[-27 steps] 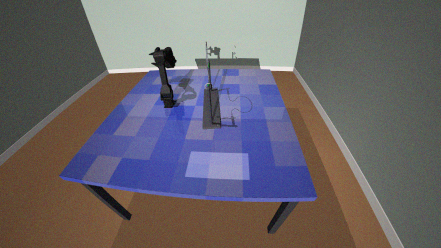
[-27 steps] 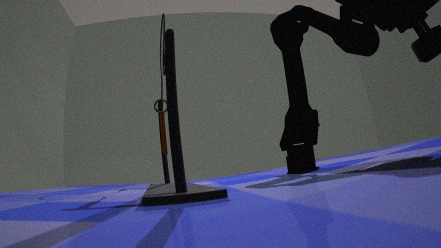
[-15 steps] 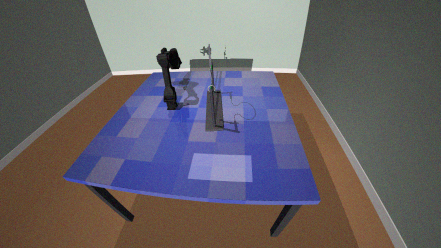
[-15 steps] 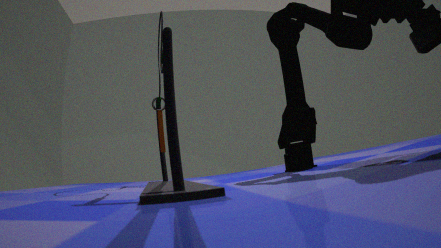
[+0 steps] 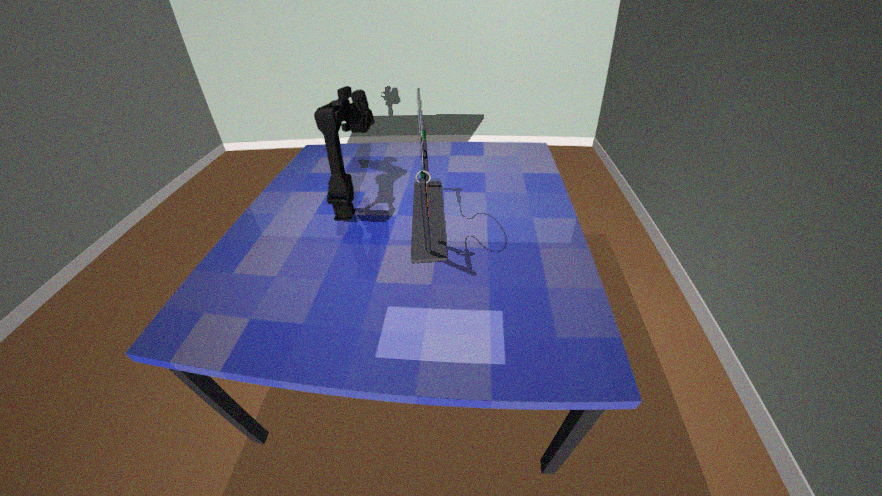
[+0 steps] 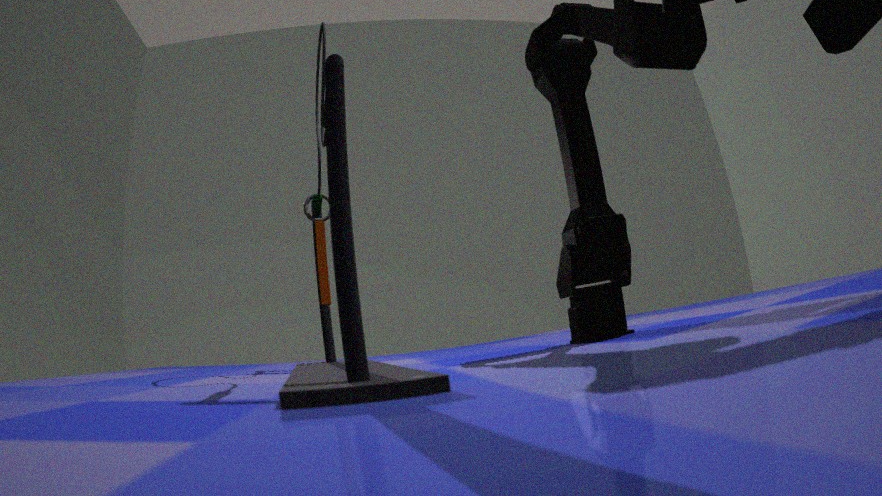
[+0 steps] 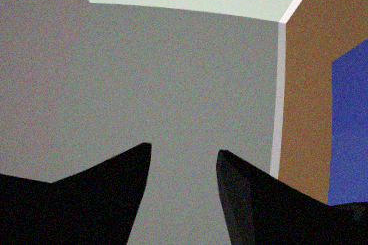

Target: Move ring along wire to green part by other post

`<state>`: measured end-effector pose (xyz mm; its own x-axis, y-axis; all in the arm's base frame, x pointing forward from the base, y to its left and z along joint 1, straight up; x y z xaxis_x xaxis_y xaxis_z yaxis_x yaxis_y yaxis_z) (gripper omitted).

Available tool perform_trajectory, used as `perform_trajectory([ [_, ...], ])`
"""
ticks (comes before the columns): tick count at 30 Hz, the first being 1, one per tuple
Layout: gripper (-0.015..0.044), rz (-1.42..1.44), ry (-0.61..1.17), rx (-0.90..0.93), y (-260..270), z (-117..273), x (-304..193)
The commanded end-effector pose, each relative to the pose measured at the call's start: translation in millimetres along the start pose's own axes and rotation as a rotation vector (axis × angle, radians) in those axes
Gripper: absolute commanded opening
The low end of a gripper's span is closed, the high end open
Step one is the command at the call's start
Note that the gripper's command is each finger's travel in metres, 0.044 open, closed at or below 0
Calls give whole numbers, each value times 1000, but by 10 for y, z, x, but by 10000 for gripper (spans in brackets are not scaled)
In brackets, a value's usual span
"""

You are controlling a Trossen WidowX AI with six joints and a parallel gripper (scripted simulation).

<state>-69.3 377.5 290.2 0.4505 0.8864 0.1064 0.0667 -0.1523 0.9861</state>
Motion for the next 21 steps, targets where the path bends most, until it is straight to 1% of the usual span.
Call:
perform_trajectory([
  [1, 160, -14, -142, 5, 122, 186, 239],
  [5, 160, -19, -288, 8, 238, 438, 475],
  [11, 160, 1, -508, 21, 499, 921, 769],
  [21, 160, 43, -873, 48, 967, 1816, 1043],
])
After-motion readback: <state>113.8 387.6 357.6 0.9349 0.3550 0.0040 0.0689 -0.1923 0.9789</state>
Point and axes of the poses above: the point midway between the two fingers, 35 mm back from their tips, its own z axis back along the fingers, its own y axis across the jaws, x = y × z, the point moved 4 cm from there along z, back along the fingers, and after that the axes turned 4 degrees about z, right-handed, at the moved point
